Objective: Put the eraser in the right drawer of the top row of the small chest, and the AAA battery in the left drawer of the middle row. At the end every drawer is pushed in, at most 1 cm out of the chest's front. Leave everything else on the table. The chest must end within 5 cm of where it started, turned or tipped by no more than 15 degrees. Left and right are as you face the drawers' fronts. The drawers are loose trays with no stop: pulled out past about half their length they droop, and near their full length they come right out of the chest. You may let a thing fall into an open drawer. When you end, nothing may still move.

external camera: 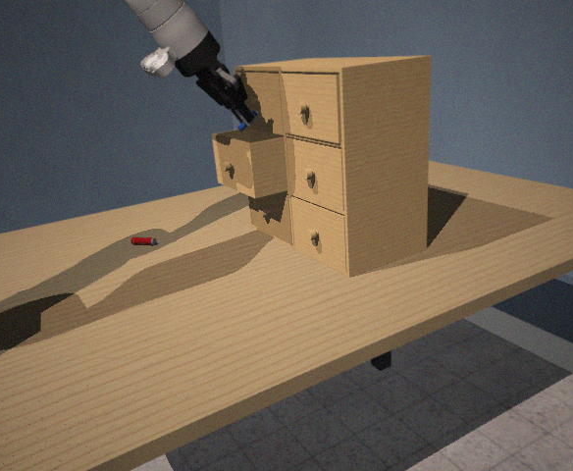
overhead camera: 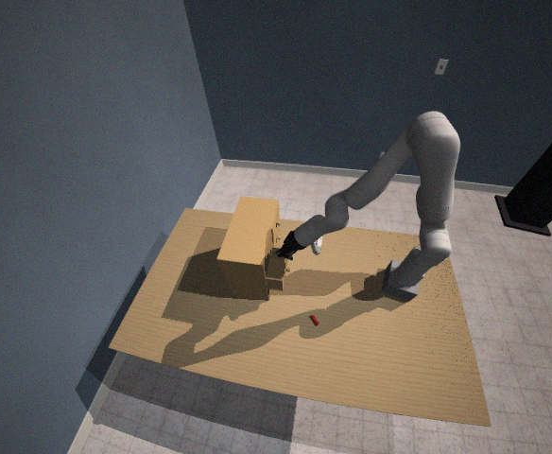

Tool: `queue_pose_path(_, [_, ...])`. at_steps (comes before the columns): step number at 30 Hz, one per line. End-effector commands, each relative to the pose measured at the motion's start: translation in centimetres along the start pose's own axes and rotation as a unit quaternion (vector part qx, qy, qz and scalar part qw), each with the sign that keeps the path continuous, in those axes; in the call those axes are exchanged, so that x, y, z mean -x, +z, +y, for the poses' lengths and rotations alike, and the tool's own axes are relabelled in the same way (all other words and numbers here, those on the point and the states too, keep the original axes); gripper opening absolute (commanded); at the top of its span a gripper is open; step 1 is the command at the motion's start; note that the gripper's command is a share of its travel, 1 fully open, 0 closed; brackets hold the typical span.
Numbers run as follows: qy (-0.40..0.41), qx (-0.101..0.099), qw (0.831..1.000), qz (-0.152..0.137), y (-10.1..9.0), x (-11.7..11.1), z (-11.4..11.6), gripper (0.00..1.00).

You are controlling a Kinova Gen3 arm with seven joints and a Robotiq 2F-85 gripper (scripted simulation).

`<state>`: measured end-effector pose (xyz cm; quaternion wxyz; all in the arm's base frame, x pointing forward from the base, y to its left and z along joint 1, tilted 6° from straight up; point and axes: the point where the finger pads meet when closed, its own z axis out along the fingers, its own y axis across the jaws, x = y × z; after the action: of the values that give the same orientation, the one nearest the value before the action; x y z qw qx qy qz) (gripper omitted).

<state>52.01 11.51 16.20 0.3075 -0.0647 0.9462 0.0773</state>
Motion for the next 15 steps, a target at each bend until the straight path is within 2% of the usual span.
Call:
queue_pose_path(1, [0.000, 0.000, 1.000, 0.000, 0.28, 0.26, -0.01, 0.05])
queue_pose_path(15, [0.000, 0.000, 1.000, 0.000, 0.42, 0.46, -0.01, 0.05])
